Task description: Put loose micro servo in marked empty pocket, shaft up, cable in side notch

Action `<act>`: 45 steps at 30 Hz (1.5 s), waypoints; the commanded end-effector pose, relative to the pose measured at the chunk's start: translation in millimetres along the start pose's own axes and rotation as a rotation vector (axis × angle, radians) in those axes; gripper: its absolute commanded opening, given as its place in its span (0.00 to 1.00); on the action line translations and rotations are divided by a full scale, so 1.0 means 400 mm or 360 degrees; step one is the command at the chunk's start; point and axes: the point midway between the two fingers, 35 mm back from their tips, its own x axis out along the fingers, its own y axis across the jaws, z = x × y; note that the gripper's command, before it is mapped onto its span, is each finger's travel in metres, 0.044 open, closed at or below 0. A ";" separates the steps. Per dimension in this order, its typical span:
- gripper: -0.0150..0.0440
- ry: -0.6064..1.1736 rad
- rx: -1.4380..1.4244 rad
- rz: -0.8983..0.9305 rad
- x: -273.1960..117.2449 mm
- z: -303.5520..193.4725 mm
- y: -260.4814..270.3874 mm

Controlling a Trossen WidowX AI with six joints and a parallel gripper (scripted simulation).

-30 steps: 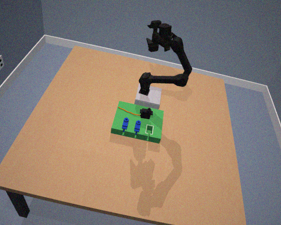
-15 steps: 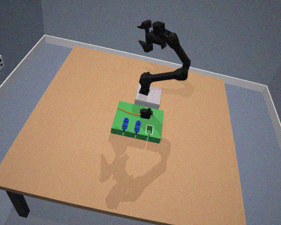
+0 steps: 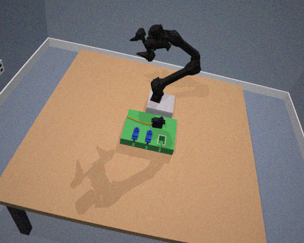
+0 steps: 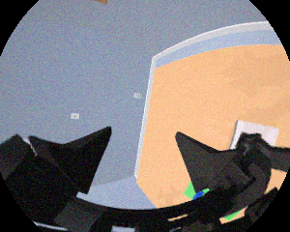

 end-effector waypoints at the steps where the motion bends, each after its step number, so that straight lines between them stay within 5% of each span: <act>1: 1.00 0.0192 -0.0164 -0.0092 0.030 -0.082 -0.015; 21: 1.00 0.0920 -0.0913 -0.0413 0.019 -0.415 -0.160; 45: 1.00 0.1556 -0.1956 -0.0743 -0.188 -0.628 -0.489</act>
